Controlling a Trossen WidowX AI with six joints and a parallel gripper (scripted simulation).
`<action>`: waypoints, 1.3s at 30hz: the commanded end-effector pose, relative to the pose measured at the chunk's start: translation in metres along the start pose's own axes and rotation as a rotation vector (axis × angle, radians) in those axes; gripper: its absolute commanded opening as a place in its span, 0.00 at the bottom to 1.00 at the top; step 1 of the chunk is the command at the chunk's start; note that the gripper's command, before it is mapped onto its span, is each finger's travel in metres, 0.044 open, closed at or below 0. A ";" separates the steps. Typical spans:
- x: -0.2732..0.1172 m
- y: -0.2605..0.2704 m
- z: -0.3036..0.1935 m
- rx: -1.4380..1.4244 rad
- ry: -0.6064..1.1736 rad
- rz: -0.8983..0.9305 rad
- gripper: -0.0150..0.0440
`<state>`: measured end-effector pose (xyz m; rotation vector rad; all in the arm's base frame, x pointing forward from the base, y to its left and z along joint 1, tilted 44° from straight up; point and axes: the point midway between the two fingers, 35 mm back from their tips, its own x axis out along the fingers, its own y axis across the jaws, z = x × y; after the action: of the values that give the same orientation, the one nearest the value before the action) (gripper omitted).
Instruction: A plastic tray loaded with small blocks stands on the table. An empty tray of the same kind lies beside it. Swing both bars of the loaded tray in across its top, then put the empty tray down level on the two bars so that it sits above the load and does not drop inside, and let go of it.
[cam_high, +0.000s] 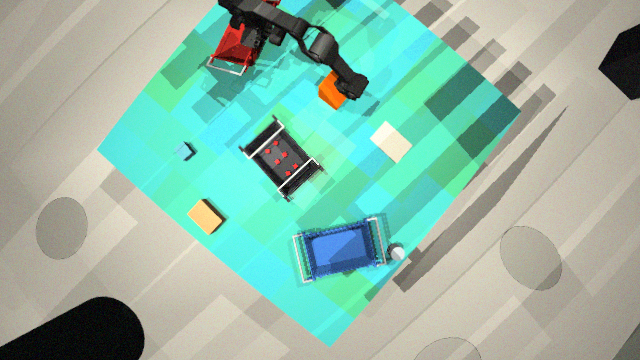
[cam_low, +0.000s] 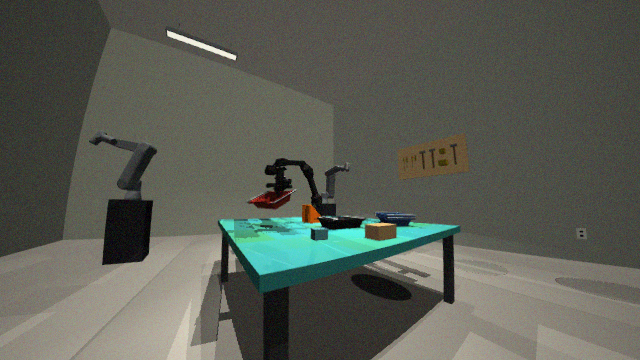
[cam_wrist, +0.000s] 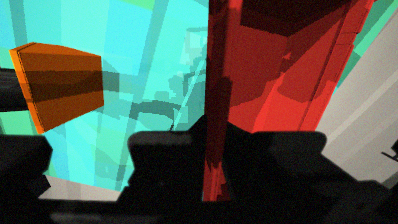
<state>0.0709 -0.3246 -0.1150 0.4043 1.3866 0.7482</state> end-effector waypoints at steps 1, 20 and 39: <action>-0.020 0.004 0.025 -0.074 0.004 -0.051 0.25; -0.036 0.043 0.130 -0.378 0.015 -0.078 0.25; -0.032 0.107 0.224 -0.693 0.012 -0.076 0.25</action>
<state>0.2506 -0.2407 -0.0002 -0.1311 1.1035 1.0987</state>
